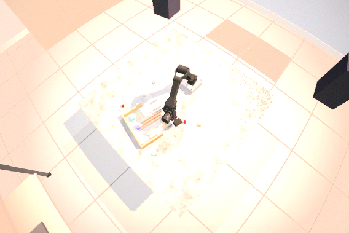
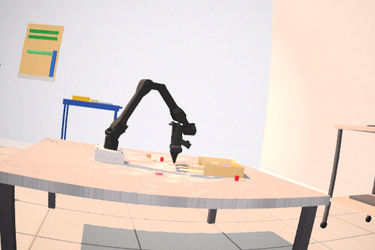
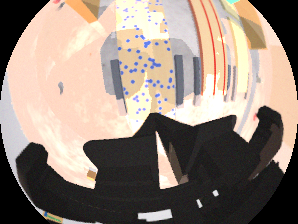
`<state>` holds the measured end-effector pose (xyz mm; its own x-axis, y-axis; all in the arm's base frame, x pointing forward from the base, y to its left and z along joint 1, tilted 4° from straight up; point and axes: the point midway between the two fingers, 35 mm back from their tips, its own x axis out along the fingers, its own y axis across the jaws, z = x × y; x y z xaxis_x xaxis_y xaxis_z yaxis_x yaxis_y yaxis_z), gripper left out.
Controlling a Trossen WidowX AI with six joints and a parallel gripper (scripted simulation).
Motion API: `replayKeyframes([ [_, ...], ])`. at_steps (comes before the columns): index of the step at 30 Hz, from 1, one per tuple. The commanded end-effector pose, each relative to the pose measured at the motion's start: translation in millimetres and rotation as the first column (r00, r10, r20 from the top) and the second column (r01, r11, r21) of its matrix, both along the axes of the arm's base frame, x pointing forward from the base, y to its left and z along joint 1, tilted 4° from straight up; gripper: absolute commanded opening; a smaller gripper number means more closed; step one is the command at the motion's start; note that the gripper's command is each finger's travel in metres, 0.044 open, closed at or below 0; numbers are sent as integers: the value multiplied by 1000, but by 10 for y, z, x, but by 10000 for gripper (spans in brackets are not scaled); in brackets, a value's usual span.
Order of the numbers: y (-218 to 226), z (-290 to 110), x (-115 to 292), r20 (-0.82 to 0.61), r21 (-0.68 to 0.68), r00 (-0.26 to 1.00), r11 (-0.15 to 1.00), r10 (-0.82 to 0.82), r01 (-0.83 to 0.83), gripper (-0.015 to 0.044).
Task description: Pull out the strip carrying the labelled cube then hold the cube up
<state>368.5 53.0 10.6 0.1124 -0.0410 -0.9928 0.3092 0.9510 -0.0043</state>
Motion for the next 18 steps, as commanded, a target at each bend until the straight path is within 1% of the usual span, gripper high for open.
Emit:
replayKeyframes([
  [1,27,-59,-111,-19,-2,1000,1000,-1,1,0],
  [18,113,-96,-360,-22,-2,1000,1000,-1,1,0],
])
